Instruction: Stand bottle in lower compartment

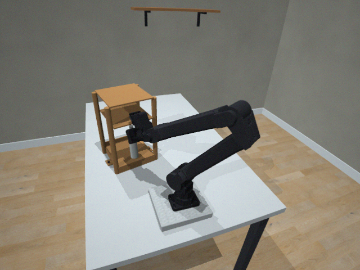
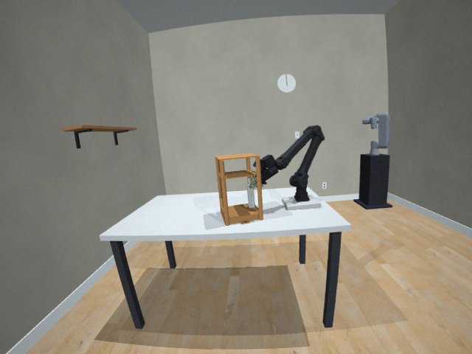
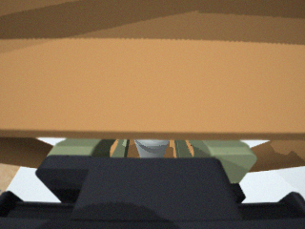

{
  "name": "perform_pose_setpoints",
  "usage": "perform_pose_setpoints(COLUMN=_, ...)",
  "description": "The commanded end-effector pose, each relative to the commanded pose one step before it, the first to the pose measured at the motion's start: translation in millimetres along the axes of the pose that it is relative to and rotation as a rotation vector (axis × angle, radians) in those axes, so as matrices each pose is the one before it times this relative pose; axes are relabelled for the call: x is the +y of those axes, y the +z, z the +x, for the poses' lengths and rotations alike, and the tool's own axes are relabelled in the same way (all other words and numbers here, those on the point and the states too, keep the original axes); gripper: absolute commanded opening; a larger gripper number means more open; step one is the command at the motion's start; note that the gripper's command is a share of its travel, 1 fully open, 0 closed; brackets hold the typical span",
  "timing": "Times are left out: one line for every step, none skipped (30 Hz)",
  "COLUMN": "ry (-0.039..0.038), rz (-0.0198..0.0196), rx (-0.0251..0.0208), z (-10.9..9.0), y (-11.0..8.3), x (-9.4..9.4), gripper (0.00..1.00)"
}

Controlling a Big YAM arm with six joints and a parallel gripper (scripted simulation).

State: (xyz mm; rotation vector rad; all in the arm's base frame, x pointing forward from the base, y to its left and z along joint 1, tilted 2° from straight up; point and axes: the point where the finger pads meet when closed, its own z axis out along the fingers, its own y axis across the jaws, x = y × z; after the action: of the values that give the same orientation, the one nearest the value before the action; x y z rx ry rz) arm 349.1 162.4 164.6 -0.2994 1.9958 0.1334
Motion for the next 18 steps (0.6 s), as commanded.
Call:
perform_pose_setpoints(ry=0.02507, rz=0.00213, rx=-0.09747, z=-54.47, y=6.10, x=0.10, gripper=0.27)
perform_pose_setpoints(ry=0.00006, rz=0.00001, rx=0.00001, z=0.00, y=0.00, x=0.00, gripper=0.27)
perform_pose_setpoints(ry=0.00005, rz=0.00001, rx=0.00001, z=0.00, y=0.00, x=0.00, gripper=0.27)
perform_pose_setpoints(ry=0.00004, rz=0.00001, rx=0.00000, z=0.00, y=0.00, x=0.00, gripper=0.27)
perform_pose_setpoints(ry=0.00003, rz=0.00001, rx=0.00000, z=0.00, y=0.00, x=0.00, gripper=0.27)
perform_pose_setpoints(ry=0.00003, rz=0.00001, rx=0.00000, z=0.00, y=0.00, x=0.00, gripper=0.27)
perform_pose_setpoints(ry=0.00002, rz=0.00000, rx=0.00000, z=0.04, y=0.00, x=-0.01, gripper=0.27)
perform_pose_setpoints(ry=0.00000, rz=0.00000, rx=0.00000, z=0.25, y=0.00, x=-0.03, gripper=0.27)
perform_pose_setpoints(ry=0.00000, rz=0.00000, rx=0.00000, z=0.00, y=0.00, x=0.00, gripper=0.27)
perform_pose_setpoints(ry=0.00000, rz=0.00000, rx=0.00000, z=0.00, y=0.00, x=0.00, gripper=0.27)
perform_pose_setpoints(ry=-0.00003, rz=-0.00002, rx=0.00001, z=0.55, y=-0.01, x=-0.07, gripper=0.27)
perform_pose_setpoints(ry=-0.00007, rz=-0.00003, rx=0.00002, z=0.86, y=-0.01, x=-0.12, gripper=0.27)
perform_pose_setpoints(ry=-0.00012, rz=-0.00003, rx=0.00002, z=1.10, y=-0.02, x=-0.15, gripper=0.27)
perform_pose_setpoints(ry=-0.00017, rz=-0.00002, rx=0.00003, z=1.24, y=-0.03, x=-0.17, gripper=0.27)
perform_pose_setpoints(ry=-0.00022, rz=-0.00002, rx=0.00004, z=1.25, y=-0.02, x=-0.17, gripper=0.27)
perform_pose_setpoints(ry=-0.00024, rz=-0.00001, rx=0.00004, z=1.12, y=-0.02, x=-0.16, gripper=0.27)
perform_pose_setpoints(ry=-0.00050, rz=0.00009, rx=0.00096, z=1.47, y=-0.07, x=-0.19, gripper=0.27)
perform_pose_setpoints(ry=-0.00098, rz=0.00026, rx=0.00283, z=2.35, y=-0.18, x=-0.27, gripper=0.27)
